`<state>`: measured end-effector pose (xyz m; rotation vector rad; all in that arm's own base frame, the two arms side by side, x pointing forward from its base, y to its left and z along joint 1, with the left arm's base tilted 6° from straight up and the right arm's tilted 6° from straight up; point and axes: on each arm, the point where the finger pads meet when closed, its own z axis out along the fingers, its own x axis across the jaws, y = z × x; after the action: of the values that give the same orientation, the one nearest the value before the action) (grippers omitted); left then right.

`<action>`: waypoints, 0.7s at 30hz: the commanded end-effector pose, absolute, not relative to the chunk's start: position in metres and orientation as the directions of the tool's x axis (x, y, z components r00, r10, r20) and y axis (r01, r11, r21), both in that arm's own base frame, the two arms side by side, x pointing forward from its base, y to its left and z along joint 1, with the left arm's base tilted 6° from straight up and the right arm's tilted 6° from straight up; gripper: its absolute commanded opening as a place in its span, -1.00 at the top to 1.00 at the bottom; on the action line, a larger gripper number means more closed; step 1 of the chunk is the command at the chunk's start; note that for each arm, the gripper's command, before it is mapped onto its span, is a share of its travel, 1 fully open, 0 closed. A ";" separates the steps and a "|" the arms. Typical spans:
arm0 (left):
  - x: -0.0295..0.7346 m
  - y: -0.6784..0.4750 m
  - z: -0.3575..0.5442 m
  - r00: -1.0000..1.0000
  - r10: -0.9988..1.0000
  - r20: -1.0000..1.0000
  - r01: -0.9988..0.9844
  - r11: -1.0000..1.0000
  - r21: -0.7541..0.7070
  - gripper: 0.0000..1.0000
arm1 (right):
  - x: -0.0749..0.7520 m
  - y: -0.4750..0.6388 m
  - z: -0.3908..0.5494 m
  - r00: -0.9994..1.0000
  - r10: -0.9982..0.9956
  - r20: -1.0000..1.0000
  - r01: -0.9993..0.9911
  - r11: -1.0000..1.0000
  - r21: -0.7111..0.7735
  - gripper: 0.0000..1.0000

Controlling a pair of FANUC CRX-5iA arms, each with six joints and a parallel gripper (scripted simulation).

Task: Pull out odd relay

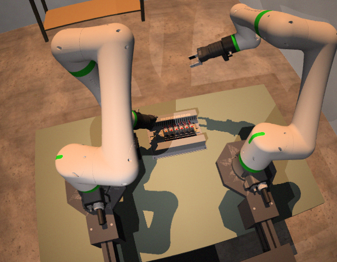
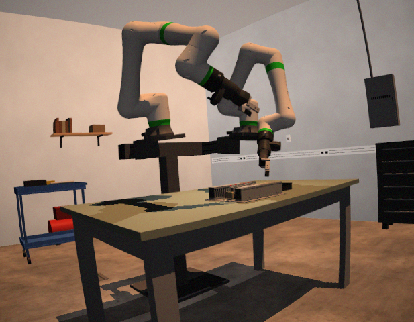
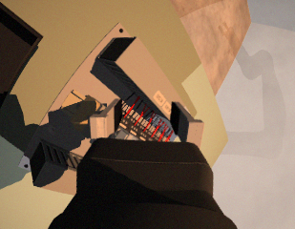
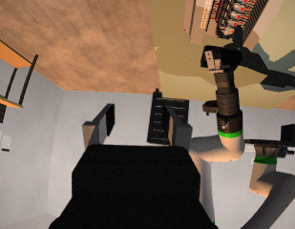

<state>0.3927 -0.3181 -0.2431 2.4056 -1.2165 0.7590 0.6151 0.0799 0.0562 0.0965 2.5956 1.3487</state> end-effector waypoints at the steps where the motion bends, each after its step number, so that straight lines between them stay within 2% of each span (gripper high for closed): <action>1: 0.393 -0.318 -0.243 0.490 -0.634 0.599 -0.815 -0.576 0.058 -1.00 | 0.611 0.045 0.064 -0.971 0.216 -0.102 0.046 0.590 0.806 -1.00; 11: 0.393 -0.318 -0.243 0.490 -0.634 0.599 -0.815 -0.576 0.058 -1.00 | 0.591 -0.035 0.079 -0.927 0.375 0.027 0.260 0.589 0.765 -1.00; 21: 0.393 -0.318 -0.243 0.490 -0.634 0.599 -0.815 -0.576 0.058 -1.00 | 0.549 -0.142 0.104 -0.775 0.606 0.179 0.549 0.506 0.665 -1.00</action>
<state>0.3927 -0.3181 -0.2431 2.4056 -1.2165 0.7590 0.5642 -0.1062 0.0937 0.8611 2.6695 1.1792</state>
